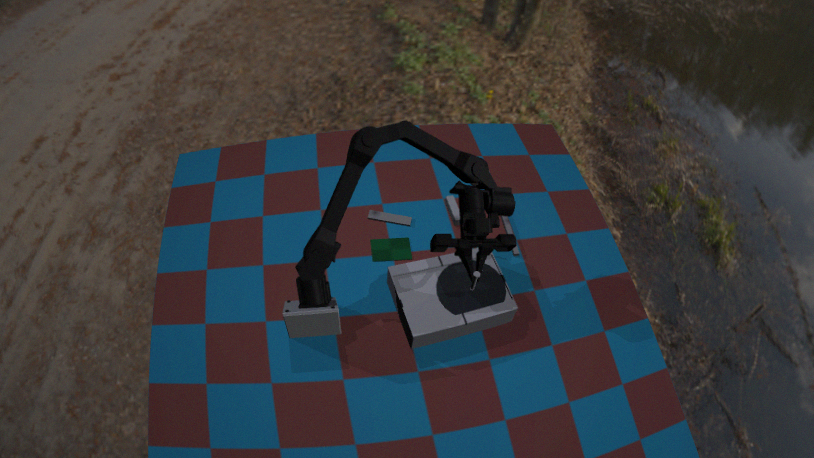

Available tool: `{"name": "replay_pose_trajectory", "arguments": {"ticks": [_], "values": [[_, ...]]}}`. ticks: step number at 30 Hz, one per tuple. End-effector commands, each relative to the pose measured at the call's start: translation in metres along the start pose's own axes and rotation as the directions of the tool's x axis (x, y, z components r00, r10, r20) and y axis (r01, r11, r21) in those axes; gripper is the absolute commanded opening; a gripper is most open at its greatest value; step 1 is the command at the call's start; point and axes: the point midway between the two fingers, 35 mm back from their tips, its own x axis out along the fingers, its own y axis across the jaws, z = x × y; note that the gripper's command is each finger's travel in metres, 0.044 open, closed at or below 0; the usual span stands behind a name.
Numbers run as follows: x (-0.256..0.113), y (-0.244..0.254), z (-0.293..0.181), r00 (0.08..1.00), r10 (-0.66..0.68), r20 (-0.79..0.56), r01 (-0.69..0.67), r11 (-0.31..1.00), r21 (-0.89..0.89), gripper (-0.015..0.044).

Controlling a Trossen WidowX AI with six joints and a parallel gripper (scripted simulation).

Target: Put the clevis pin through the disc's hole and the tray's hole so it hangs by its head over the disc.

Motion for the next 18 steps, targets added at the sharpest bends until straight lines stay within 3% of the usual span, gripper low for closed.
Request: {"name": "replay_pose_trajectory", "arguments": {"ticks": [1, 18], "values": [[0.0000, -0.0013, -0.0010, 1.000, 0.003, 0.002, -0.003, 1.000, 0.008, 0.0000], [0.0021, -0.0039, 0.0008, 1.000, 0.007, -0.025, -0.007, 1.000, 0.018, 0.0000]]}}
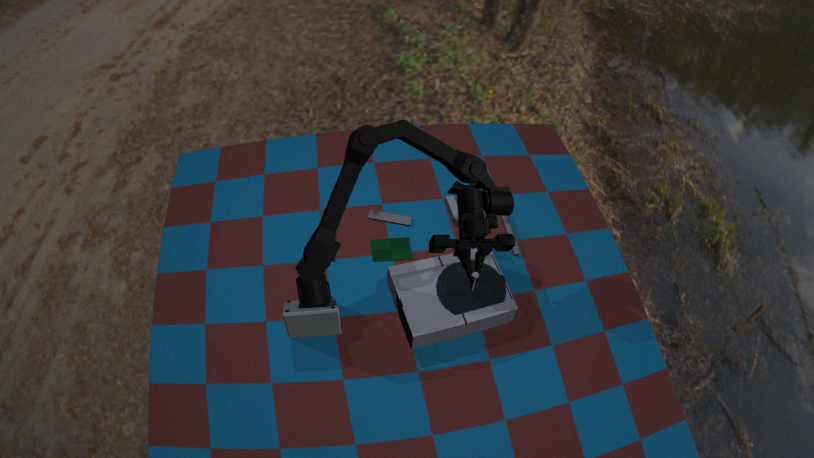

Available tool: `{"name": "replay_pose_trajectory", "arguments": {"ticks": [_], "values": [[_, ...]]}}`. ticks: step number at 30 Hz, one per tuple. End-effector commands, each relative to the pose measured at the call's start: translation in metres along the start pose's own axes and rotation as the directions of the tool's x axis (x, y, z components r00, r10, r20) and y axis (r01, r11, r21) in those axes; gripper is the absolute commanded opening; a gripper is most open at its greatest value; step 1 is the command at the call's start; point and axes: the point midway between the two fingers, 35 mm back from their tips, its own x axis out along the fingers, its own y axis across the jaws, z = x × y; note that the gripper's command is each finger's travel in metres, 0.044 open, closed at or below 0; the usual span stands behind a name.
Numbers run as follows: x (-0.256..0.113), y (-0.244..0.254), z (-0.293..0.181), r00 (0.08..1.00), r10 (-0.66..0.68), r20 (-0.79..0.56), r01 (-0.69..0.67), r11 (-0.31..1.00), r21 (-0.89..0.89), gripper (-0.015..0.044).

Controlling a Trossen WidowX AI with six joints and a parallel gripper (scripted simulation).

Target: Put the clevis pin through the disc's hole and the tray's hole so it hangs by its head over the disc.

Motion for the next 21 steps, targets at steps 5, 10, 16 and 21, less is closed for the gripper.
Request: {"name": "replay_pose_trajectory", "arguments": {"ticks": [5, 10, 16, 21], "values": [[0.0014, -0.0003, 0.0002, 1.000, -0.005, -0.016, 0.005, 1.000, -0.011, 0.0000], [0.0022, 0.0002, 0.0007, 1.000, -0.008, -0.019, 0.008, 1.000, -0.017, 0.0000], [0.0024, 0.0022, 0.0008, 1.000, -0.014, -0.017, 0.013, 0.999, -0.029, 0.0000], [0.0016, 0.0040, 0.0002, 1.000, -0.016, -0.010, 0.016, 0.999, -0.036, 0.0000]]}}
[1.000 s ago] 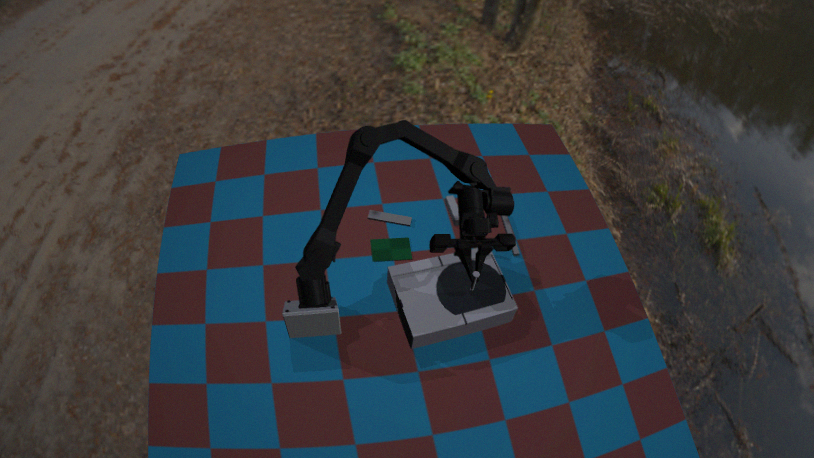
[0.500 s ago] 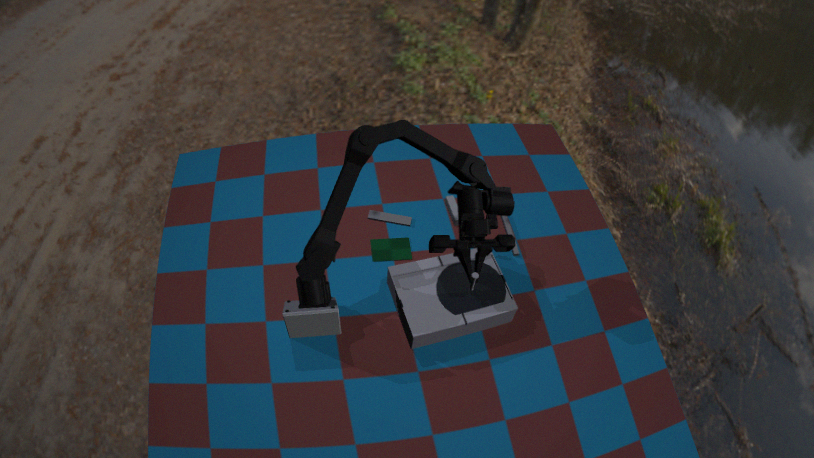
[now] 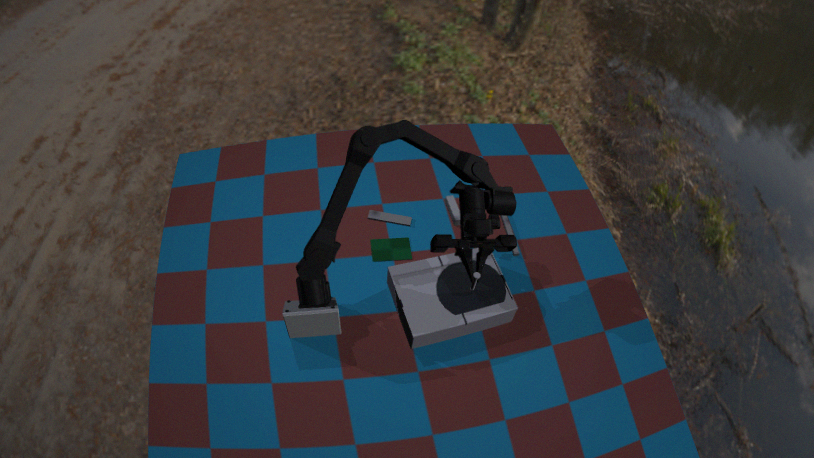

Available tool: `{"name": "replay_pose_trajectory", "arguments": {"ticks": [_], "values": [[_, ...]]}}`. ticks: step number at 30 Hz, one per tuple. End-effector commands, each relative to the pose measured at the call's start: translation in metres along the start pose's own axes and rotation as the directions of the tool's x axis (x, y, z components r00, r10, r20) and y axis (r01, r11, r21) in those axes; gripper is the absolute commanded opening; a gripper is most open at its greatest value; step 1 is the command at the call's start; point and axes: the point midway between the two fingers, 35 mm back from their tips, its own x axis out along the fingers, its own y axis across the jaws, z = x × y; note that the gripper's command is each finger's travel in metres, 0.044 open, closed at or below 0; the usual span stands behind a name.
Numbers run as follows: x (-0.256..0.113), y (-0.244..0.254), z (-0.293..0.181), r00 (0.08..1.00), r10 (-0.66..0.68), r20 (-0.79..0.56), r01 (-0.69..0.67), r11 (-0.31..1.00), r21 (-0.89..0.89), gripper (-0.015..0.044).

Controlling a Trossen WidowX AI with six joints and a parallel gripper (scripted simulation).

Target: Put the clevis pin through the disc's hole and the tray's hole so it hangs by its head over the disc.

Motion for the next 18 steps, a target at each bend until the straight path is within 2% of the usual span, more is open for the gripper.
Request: {"name": "replay_pose_trajectory", "arguments": {"ticks": [1, 18], "values": [[0.0006, 0.0015, -0.0012, 1.000, -0.008, 0.007, 0.008, 1.000, -0.013, 0.0000], [-0.0006, 0.0017, -0.0028, 0.999, -0.002, 0.034, 0.002, 1.000, -0.001, 0.0000]]}}
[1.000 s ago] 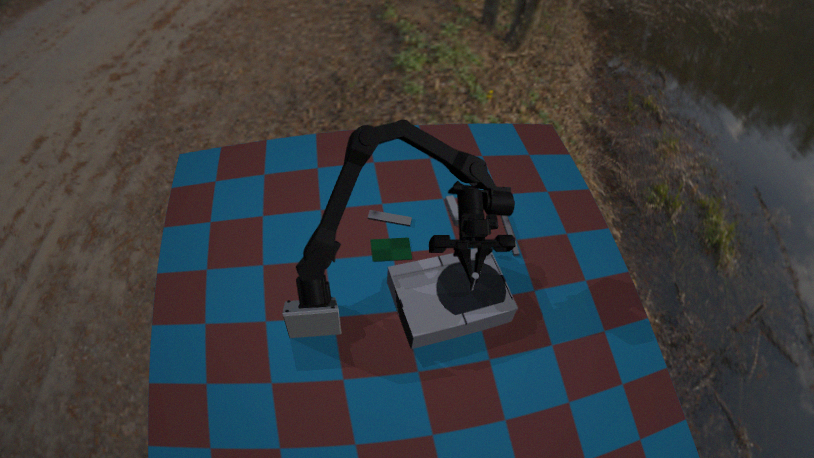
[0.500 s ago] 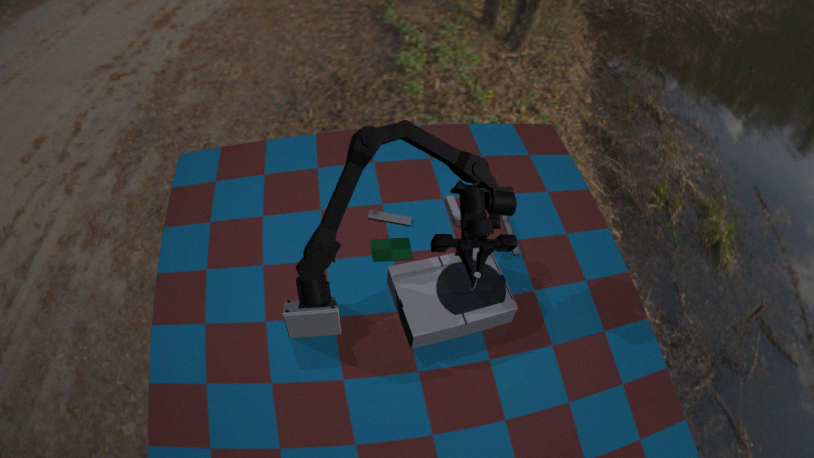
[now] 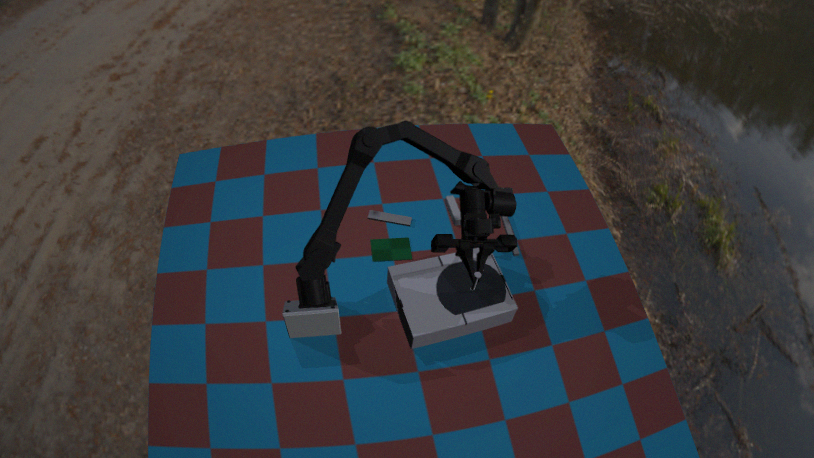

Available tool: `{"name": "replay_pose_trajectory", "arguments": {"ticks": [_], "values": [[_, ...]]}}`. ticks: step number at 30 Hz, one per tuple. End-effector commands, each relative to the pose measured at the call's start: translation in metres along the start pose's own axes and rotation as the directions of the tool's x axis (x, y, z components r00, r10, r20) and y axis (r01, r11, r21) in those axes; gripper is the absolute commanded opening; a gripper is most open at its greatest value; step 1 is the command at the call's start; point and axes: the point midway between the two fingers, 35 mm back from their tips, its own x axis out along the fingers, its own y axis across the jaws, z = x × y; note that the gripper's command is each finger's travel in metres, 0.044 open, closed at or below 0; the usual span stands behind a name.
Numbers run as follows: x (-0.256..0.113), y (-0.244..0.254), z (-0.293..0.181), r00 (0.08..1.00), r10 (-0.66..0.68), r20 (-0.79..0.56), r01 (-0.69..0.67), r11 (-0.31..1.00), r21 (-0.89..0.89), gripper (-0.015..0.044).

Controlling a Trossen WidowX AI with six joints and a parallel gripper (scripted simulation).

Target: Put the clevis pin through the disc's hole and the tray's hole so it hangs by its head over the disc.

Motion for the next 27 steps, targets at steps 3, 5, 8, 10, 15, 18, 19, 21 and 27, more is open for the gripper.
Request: {"name": "replay_pose_trajectory", "arguments": {"ticks": [3, 5, 8, 10, 15, 18, 19, 21, 27], "values": [[-0.0003, -0.0002, -0.0012, 1.000, 0.003, 0.007, -0.003, 1.000, 0.011, 0.0000], [-0.0004, -0.0005, -0.0013, 1.000, 0.005, 0.007, -0.005, 1.000, 0.015, 0.0000], [-0.0005, -0.0010, -0.0013, 1.000, 0.007, 0.005, -0.007, 1.000, 0.020, 0.0000], [-0.0007, -0.0012, -0.0013, 1.000, 0.009, 0.003, -0.009, 1.000, 0.023, 0.0000], [-0.0009, -0.0021, -0.0012, 1.000, 0.011, -0.006, -0.011, 1.000, 0.029, 0.0000], [-0.0010, -0.0027, -0.0010, 1.000, 0.012, -0.012, -0.012, 0.999, 0.031, 0.0000], [-0.0010, -0.0029, -0.0010, 1.000, 0.012, -0.013, -0.012, 0.999, 0.031, 0.0000], [-0.0010, -0.0033, -0.0009, 1.000, 0.012, -0.016, -0.012, 0.999, 0.031, 0.0000], [-0.0006, -0.0046, -0.0004, 1.000, 0.009, -0.026, -0.008, 1.000, 0.023, 0.0000]]}}
